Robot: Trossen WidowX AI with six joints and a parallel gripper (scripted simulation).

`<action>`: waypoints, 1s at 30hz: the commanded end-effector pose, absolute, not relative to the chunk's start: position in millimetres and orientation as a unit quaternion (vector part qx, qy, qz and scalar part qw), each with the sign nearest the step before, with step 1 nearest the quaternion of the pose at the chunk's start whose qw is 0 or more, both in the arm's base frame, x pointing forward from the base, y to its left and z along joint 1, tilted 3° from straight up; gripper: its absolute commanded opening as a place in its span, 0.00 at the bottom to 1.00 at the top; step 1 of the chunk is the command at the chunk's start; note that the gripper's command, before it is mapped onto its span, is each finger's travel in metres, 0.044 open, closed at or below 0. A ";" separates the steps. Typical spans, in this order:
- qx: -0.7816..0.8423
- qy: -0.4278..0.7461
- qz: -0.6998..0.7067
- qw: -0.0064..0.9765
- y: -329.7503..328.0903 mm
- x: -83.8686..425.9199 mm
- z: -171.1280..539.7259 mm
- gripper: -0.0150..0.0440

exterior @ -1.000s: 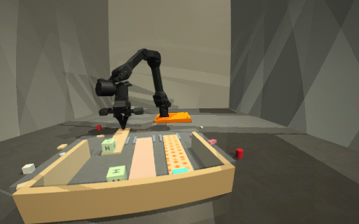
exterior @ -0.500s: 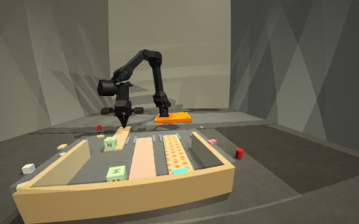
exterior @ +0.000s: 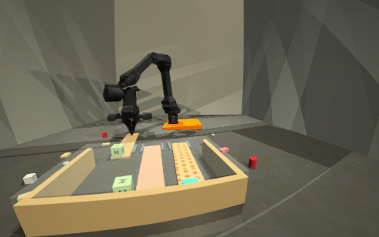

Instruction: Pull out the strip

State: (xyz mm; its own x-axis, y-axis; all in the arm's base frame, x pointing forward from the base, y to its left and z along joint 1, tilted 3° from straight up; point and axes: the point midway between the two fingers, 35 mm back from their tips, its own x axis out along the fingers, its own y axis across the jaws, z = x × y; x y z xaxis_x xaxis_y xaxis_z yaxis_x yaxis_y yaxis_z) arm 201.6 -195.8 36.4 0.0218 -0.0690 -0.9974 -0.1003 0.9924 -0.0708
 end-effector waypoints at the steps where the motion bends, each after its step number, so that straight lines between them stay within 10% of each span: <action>1: -0.059 0.703 0.013 0.709 -195.7 204.1 66.1 0.25; 7: -0.058 0.705 0.014 0.707 -194.8 203.8 75.7 0.25; 24: -0.037 0.703 -0.006 0.710 -188.4 271.6 82.9 1.00; 30: -0.037 0.702 -0.006 0.711 -186.1 293.0 86.6 1.00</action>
